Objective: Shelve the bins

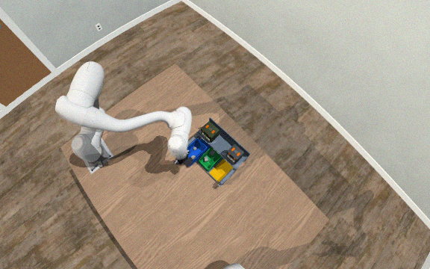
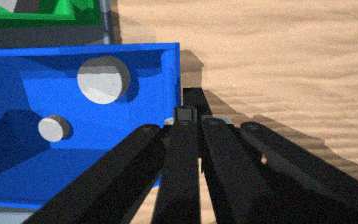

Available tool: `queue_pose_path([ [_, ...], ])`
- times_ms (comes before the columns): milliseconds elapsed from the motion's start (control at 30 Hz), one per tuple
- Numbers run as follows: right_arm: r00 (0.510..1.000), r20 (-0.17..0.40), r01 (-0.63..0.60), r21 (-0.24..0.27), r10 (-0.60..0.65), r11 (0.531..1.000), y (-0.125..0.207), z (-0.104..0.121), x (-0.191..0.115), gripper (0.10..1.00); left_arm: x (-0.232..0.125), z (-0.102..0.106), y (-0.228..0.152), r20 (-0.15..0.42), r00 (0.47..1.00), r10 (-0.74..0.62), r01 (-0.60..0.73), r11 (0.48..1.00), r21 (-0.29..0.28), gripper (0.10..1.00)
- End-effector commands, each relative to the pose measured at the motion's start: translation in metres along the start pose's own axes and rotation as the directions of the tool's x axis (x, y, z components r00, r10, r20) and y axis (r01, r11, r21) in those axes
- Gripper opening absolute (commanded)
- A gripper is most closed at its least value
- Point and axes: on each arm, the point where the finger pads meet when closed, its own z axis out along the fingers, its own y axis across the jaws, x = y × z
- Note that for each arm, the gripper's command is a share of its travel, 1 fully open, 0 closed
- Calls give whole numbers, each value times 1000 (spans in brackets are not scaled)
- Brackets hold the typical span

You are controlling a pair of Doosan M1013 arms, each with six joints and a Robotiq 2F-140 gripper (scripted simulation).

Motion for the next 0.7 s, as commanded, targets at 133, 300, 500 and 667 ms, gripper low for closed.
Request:
queue_pose_path([
  [133, 1000, -1, 0, 0, 0, 1000, 0, 0, 0, 1000, 0, -1, -1, -1, 1000, 0, 0, 1000, 1, 99],
  [300, 1000, -1, 0, 0, 0, 1000, 0, 0, 0, 1000, 0, -1, -2, -1, 1000, 0, 0, 1000, 1, 99],
  [500, 1000, -1, 0, 0, 0, 1000, 0, 0, 0, 1000, 0, -1, -4, -1, 1000, 0, 0, 1000, 1, 99],
  [667, 1000, -1, 0, 0, 0, 1000, 0, 0, 0, 1000, 0, -1, -5, -1, 1000, 0, 0, 1000, 1, 99],
])
